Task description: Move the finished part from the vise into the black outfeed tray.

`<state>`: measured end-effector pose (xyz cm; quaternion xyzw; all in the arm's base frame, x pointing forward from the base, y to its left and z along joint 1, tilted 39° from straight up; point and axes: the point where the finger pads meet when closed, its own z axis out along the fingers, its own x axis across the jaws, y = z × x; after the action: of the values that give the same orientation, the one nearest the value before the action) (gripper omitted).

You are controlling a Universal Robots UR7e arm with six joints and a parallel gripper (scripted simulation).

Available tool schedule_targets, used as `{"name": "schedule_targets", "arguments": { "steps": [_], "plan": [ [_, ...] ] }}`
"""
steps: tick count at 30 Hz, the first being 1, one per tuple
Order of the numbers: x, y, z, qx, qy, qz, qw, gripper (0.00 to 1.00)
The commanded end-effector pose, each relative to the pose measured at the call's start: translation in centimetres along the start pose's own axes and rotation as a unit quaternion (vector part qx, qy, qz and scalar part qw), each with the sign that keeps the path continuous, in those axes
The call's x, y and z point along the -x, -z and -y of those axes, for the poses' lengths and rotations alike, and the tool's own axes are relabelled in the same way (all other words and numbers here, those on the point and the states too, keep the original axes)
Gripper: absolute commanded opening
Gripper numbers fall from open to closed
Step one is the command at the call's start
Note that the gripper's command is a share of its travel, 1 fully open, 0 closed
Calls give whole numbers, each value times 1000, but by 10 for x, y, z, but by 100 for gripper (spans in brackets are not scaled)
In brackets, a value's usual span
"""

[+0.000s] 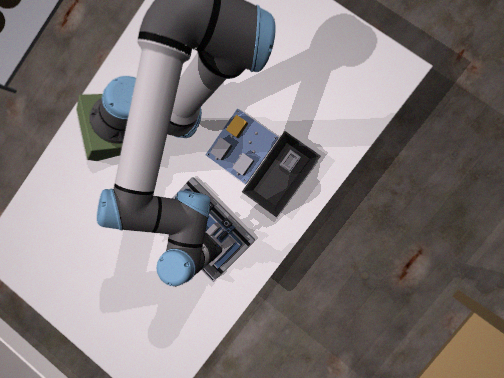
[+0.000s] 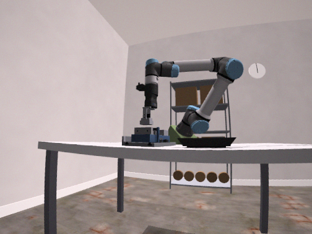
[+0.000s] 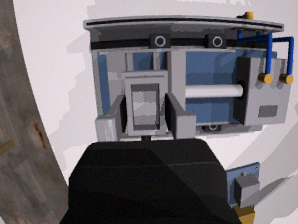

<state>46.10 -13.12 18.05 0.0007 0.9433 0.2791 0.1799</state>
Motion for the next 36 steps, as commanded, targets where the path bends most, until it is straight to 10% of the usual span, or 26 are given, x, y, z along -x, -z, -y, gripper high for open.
{"name": "schedule_targets", "arguments": {
  "steps": [1, 22, 36],
  "plan": [
    [0, 6, 0, 0, 0, 0, 1000, 0],
    [2, 12, -6, -1, 2, 0, 1000, 0],
    [14, 11, -78, -5, 23, -2, 1000, 0]
  ]
}}
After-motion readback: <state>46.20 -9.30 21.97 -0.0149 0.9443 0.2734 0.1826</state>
